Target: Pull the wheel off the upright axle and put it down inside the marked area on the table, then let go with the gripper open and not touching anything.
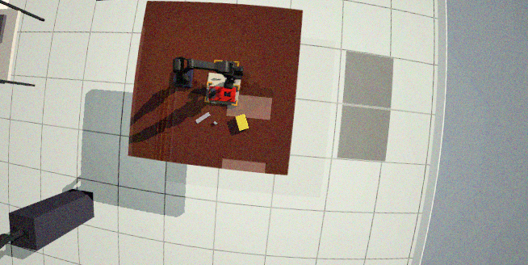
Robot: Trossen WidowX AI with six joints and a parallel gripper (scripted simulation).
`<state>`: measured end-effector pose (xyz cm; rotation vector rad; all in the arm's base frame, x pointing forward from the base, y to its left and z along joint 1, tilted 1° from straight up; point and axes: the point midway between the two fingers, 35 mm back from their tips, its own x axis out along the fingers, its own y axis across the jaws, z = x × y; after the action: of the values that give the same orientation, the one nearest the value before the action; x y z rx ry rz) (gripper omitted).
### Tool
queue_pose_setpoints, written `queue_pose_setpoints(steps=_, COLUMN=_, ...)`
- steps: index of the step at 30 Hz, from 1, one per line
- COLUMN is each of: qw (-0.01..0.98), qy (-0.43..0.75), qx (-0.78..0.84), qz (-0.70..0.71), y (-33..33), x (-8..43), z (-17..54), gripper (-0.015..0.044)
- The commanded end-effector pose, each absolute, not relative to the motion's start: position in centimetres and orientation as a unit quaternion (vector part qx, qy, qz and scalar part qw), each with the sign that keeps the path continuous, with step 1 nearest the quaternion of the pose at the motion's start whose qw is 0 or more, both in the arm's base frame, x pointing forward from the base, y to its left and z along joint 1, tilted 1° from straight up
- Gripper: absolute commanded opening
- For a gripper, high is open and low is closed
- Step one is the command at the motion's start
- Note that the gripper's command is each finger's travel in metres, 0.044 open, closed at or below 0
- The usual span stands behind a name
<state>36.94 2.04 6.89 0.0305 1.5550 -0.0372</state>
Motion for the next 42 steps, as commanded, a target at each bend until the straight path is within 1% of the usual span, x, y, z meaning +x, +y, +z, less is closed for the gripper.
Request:
queue_pose_setpoints(steps=1, qw=0.717, qy=0.697, qx=0.015, qz=-0.018, y=2.1, x=36.9, z=8.2, gripper=0.0)
queue_pose_setpoints(steps=42, qw=0.718, qy=0.695, qx=0.016, qz=-0.019, y=2.1, x=36.8, z=9.6, gripper=0.0)
